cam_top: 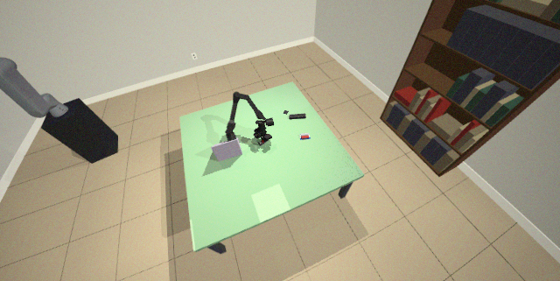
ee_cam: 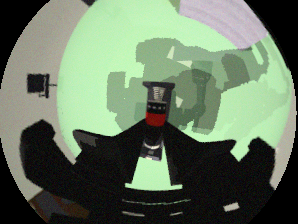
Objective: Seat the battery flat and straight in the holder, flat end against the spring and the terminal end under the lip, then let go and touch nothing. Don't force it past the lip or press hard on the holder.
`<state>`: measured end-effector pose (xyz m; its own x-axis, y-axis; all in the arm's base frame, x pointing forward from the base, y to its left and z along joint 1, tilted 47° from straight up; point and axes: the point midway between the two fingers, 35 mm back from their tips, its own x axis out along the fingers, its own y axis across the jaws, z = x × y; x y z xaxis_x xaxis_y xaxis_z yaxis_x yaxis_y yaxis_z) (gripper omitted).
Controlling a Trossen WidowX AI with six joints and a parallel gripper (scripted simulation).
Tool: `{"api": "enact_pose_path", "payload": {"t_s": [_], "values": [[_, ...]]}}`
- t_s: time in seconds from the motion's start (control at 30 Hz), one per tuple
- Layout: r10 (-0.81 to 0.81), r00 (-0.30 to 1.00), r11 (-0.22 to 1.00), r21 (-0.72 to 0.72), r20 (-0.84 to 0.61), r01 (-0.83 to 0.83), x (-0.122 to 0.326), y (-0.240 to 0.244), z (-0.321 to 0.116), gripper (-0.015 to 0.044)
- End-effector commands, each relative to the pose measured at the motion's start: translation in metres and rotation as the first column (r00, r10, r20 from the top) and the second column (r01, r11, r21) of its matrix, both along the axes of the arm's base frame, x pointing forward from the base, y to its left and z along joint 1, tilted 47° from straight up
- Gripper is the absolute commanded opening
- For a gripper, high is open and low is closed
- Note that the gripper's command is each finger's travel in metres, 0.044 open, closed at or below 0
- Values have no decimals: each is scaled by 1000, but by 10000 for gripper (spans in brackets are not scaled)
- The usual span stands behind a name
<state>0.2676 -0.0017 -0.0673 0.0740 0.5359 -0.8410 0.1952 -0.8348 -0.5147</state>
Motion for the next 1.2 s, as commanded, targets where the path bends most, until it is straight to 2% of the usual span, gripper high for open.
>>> {"api": "enact_pose_path", "payload": {"t_s": [0.0, 0.57, 0.7, 1.17], "values": [[-3, 1000, 1000, 1, -1, 3, 4, 0, 3, 80], [-3, 1000, 1000, -1, 0, 3, 5, 0, 2, 80], [-3, 1000, 1000, -1, 0, 3, 5, 0, 2, 182], [-2, 1000, 1000, -2, 0, 2, 2, -11, 13, 182]]}}
